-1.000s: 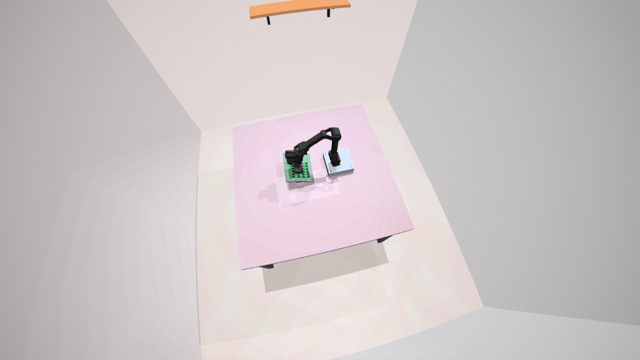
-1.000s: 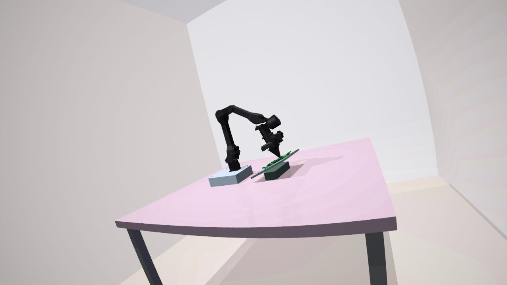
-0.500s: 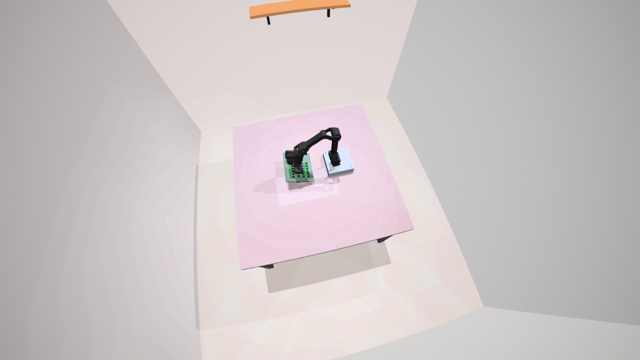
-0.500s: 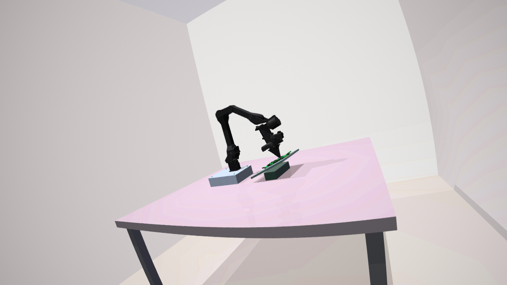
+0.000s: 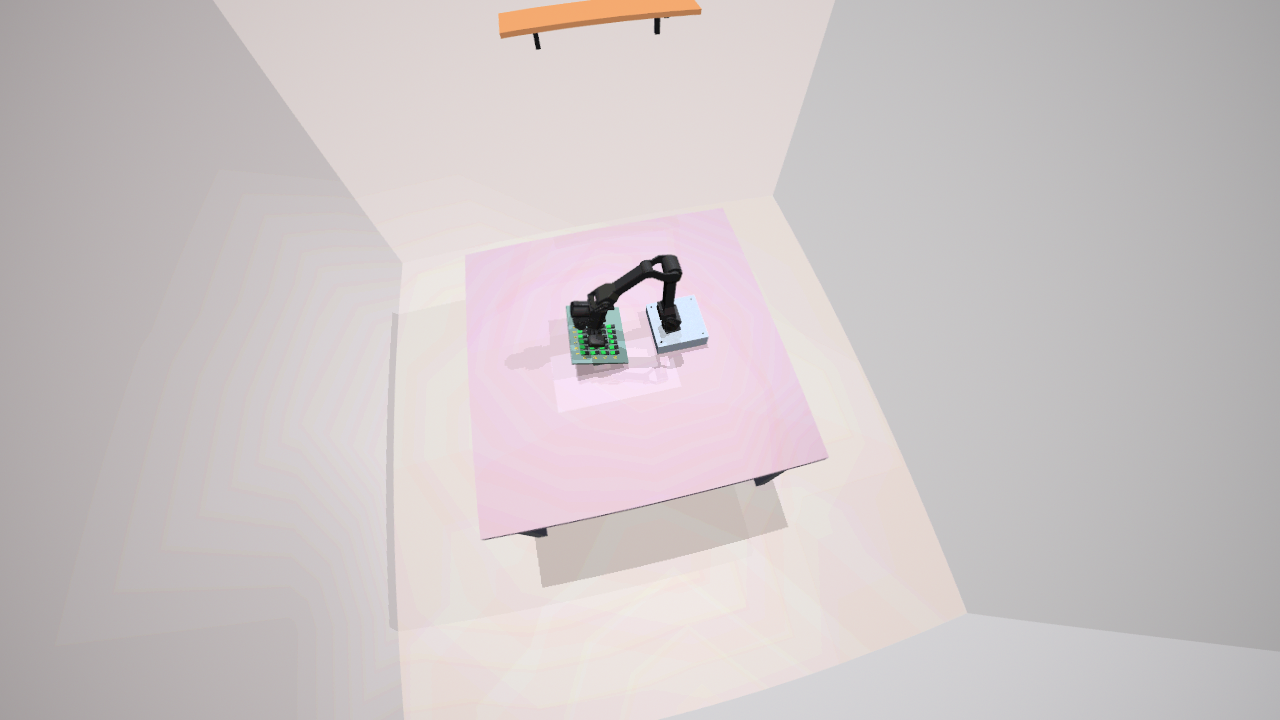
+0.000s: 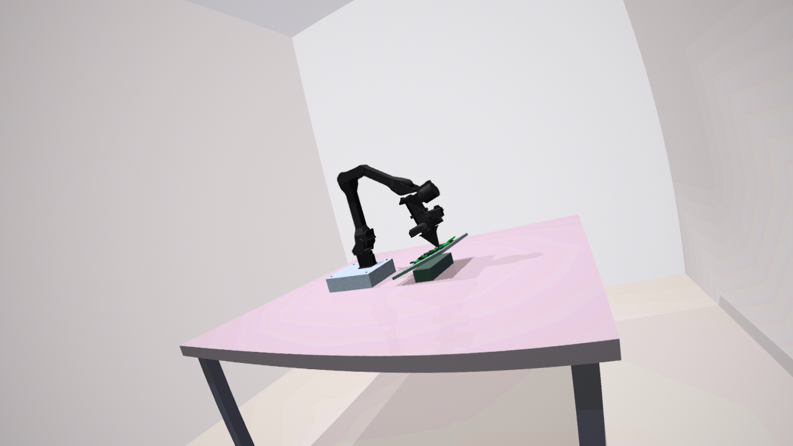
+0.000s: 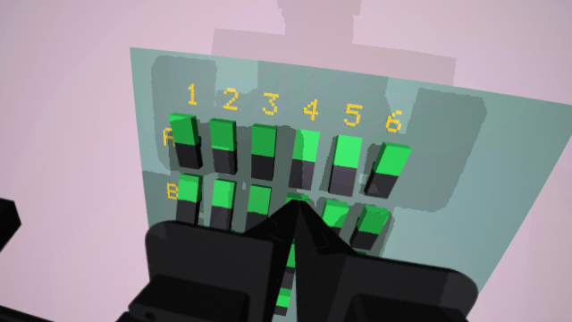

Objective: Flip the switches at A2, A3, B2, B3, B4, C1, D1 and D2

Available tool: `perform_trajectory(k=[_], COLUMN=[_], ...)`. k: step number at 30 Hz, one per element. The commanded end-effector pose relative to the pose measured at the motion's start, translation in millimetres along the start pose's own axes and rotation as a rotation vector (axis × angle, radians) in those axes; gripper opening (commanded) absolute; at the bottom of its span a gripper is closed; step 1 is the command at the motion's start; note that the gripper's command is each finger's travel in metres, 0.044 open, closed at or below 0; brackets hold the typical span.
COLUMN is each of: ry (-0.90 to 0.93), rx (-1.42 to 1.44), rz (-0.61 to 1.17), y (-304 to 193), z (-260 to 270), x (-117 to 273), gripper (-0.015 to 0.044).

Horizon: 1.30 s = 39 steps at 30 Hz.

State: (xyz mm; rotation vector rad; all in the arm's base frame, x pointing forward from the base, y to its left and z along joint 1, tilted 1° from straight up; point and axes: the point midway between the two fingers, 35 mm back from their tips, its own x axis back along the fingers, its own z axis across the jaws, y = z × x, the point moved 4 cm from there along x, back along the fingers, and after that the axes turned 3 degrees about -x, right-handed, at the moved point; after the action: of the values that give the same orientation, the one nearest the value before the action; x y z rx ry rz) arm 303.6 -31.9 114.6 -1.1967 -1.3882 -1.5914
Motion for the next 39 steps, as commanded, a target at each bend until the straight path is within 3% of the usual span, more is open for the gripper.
perform_trajectory(k=[1,18,24,29,39], ry=[0.004,0.004,0.005,0.005,0.013], rx=[0.007,0.007,0.006,0.007,0.004], rz=[0.008,0.008,-0.015,-0.016,-0.012], y=[-0.8,-0.8,-3.2,-3.7,-48.1], z=[0.5,0.5,0.1,0.0,70.9], x=[-3.0,-5.3,58.9,61.6,61.3], gripper=[0.0,0.0,0.0,0.0,0.0])
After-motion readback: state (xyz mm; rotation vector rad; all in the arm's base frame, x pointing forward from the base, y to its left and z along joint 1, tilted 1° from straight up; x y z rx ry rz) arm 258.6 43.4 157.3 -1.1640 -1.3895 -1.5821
